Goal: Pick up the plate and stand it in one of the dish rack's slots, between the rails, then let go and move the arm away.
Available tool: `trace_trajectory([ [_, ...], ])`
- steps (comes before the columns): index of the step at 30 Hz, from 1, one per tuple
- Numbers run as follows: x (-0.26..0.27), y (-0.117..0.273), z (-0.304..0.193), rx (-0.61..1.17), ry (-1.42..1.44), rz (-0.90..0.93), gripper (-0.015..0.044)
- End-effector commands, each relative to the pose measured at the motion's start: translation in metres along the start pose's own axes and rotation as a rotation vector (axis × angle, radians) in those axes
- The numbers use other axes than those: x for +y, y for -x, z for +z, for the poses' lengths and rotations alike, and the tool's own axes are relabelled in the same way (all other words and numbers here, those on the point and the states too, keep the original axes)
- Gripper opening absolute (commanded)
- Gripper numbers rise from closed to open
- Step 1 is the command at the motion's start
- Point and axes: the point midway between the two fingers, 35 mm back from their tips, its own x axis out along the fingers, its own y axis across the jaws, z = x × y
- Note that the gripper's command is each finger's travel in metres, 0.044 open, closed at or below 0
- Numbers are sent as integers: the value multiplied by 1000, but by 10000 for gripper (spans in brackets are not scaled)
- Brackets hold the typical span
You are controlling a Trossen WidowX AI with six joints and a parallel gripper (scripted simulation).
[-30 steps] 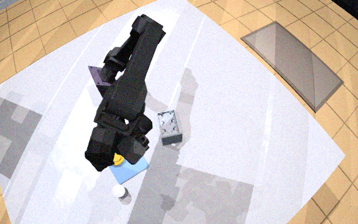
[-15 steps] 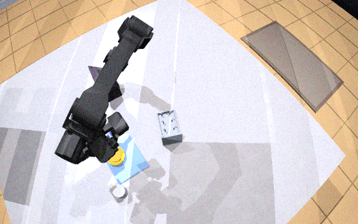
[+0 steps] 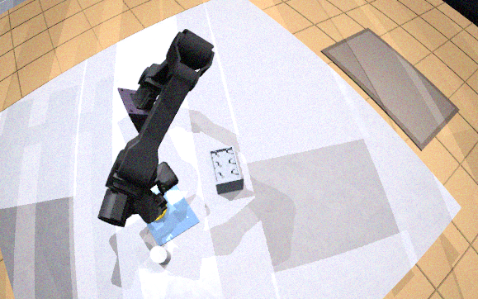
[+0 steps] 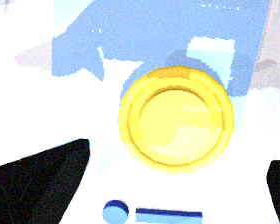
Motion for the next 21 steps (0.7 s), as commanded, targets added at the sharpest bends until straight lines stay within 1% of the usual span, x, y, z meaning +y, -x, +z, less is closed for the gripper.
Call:
trace_trajectory([
  [1, 2, -8, -1, 4, -7, 10, 400],
  [21, 1, -40, 0, 5, -7, 11, 400],
])
